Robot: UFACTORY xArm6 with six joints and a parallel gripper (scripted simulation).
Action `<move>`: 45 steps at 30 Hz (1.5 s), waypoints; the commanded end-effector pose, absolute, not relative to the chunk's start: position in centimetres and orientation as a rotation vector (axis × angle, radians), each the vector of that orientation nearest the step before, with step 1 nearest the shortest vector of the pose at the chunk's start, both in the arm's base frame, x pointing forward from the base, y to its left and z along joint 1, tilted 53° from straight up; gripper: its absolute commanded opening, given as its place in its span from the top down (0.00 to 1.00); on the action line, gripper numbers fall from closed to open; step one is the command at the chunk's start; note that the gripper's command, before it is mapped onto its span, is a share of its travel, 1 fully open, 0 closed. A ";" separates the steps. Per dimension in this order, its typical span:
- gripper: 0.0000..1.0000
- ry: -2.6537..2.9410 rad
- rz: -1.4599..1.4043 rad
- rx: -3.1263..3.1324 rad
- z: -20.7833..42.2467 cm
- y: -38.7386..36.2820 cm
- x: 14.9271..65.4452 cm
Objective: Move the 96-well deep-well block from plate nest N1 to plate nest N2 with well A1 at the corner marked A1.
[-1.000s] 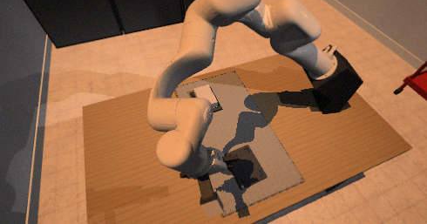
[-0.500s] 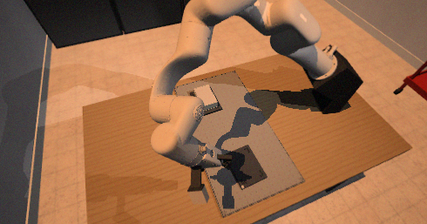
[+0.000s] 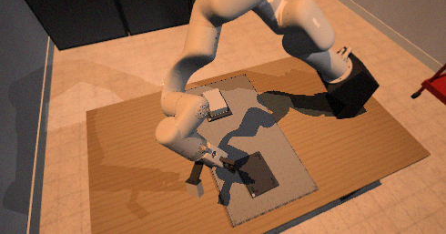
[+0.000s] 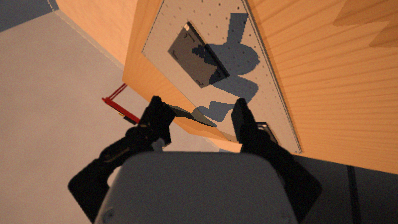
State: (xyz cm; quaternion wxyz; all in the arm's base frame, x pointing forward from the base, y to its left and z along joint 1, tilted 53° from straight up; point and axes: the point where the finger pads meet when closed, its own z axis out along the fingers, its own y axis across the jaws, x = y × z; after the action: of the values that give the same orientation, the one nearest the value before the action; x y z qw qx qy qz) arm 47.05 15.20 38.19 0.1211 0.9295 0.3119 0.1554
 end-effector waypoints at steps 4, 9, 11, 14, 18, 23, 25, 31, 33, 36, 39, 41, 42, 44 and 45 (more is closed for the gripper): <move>0.00 0.675 0.553 2.867 37.4 12.3 47.5; 0.00 0.551 0.593 2.928 37.0 10.9 47.6; 0.00 0.465 0.620 2.965 36.8 9.9 47.7; 0.00 0.333 0.660 3.014 36.5 8.5 47.8; 0.00 0.180 0.706 3.059 36.3 7.0 47.9; 0.00 0.042 0.746 3.090 36.1 5.6 47.9; 0.00 -0.007 0.760 3.098 36.0 5.1 47.9; 0.00 -0.258 0.831 3.127 35.7 2.4 47.8; 0.00 -0.309 0.846 3.129 35.6 1.9 47.7; 0.00 -0.462 0.889 3.129 35.5 0.5 47.5; 0.00 -0.577 0.920 3.124 35.3 -1.0 47.4; 0.00 -0.577 0.920 3.124 35.3 -1.0 47.4; 0.00 -0.628 0.935 3.119 35.3 -1.4 47.3; 0.00 -0.732 0.964 3.106 35.2 -2.4 47.1; 0.00 -0.785 0.979 3.099 35.1 -2.9 47.0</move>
State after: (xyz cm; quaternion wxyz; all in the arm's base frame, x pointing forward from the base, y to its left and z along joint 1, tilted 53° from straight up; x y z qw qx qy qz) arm 47.27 -1.19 35.15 -0.0838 0.9399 -0.1828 0.2759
